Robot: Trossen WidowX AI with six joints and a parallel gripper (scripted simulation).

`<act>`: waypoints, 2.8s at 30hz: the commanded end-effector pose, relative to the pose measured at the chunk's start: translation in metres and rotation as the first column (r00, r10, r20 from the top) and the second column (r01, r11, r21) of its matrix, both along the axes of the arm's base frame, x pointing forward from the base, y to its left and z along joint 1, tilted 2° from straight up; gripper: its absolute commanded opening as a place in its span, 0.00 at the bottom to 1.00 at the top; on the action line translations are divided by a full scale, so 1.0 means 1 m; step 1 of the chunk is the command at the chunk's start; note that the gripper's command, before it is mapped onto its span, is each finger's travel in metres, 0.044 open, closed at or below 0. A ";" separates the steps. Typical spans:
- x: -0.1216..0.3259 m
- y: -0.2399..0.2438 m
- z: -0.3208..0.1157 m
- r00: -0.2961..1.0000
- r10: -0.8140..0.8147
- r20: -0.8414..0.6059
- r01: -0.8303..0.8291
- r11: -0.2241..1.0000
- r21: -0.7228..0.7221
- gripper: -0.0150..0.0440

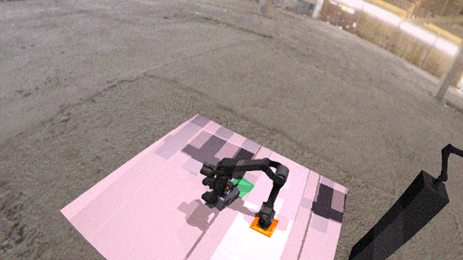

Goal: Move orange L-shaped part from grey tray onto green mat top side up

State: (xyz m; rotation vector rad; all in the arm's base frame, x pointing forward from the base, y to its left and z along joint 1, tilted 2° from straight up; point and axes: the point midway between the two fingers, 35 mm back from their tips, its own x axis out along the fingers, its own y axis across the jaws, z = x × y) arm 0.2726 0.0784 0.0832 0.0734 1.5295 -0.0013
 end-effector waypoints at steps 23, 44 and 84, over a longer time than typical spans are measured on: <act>-0.004 -0.014 0.095 1.000 -0.011 -0.001 0.011 1.000 -0.003 0.56; -0.004 -0.014 0.095 1.000 -0.011 -0.001 0.011 1.000 -0.003 0.56; 0.003 -0.090 0.093 0.009 1.000 -0.008 -0.996 0.008 -0.091 0.73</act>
